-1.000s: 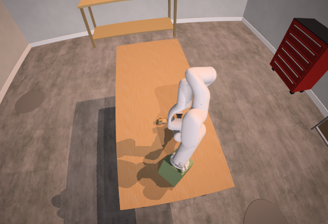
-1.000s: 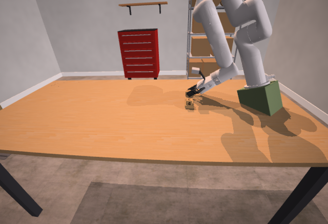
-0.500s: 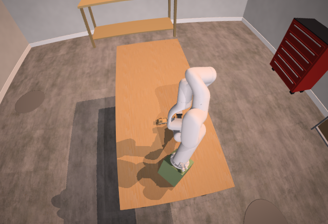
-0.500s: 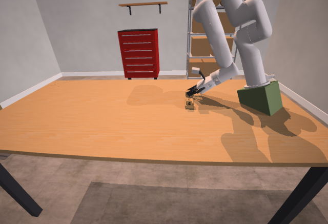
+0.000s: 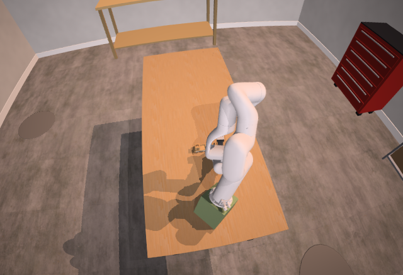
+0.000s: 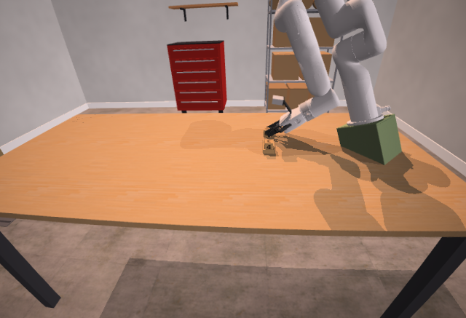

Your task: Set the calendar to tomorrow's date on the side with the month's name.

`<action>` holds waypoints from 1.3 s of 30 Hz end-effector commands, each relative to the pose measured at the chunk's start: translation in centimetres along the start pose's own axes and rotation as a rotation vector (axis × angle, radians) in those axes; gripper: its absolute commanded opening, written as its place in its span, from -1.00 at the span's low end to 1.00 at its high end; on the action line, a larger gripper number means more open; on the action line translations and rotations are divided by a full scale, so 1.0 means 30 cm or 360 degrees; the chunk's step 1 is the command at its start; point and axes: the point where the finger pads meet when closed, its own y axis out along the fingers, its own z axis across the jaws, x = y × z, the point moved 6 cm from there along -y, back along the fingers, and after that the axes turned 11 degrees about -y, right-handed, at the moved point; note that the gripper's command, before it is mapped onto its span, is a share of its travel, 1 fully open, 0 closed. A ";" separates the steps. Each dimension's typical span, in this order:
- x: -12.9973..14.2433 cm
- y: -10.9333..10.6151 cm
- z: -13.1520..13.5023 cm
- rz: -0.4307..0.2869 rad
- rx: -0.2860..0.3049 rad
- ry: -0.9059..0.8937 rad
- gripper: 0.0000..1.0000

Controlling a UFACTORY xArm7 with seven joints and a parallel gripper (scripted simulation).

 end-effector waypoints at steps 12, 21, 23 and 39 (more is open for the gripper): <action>-0.001 0.000 -0.001 0.0001 -0.0001 0.0001 -0.43; -0.019 -0.013 0.003 0.0001 -0.0001 0.0001 -0.43; -0.034 -0.024 0.006 0.0001 -0.0001 0.0001 -0.43; -0.169 -0.120 0.032 0.0001 -0.0001 0.0001 -0.43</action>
